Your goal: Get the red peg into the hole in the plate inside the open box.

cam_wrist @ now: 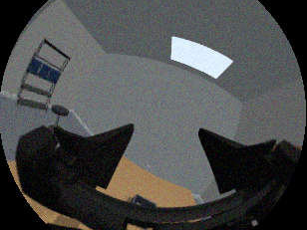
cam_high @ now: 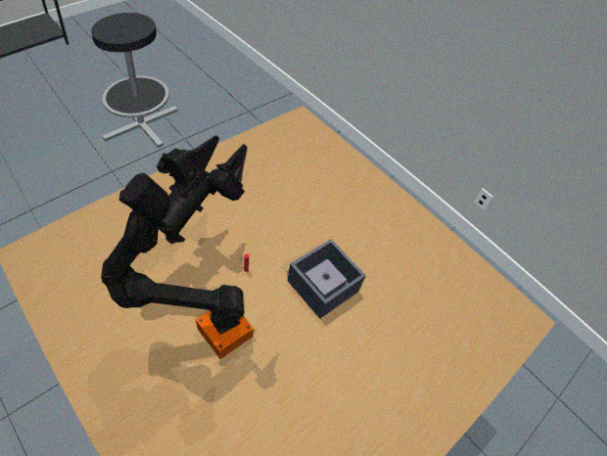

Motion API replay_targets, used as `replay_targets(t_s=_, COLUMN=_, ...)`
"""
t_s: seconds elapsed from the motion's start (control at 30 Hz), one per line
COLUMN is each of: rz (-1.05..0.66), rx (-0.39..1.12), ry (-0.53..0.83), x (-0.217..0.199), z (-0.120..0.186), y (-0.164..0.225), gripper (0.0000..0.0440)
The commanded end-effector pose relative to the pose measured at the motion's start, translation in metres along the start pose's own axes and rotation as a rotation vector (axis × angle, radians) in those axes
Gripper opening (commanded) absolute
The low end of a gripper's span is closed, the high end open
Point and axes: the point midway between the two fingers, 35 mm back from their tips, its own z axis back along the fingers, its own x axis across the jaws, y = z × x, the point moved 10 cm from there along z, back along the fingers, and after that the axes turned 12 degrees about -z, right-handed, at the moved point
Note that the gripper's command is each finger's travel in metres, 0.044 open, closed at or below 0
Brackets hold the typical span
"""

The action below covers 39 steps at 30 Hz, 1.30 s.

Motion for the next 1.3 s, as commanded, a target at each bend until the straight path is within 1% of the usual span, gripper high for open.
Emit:
replay_targets(t_s=0.0, rz=-0.129, rx=0.075, ry=0.034, x=-0.018, z=-0.013, y=0.016, gripper=0.0440)
replay_targets(t_s=0.33, rz=-0.421, rx=0.248, ry=0.099, x=-0.051, z=-0.038, y=0.057, gripper=0.0440)
replay_targets(t_s=0.63, rz=-0.672, rx=0.417, ry=0.158, x=-0.070, z=-0.058, y=0.095, gripper=0.0440)
replay_targets(t_s=0.93, rz=-0.897, rx=0.617, ry=0.218, x=-0.075, z=-0.075, y=0.136, gripper=0.0440)
replay_targets(t_s=1.27, rz=-1.103, rx=0.870, ry=0.313, x=-0.068, z=-0.089, y=0.180, gripper=0.0440)
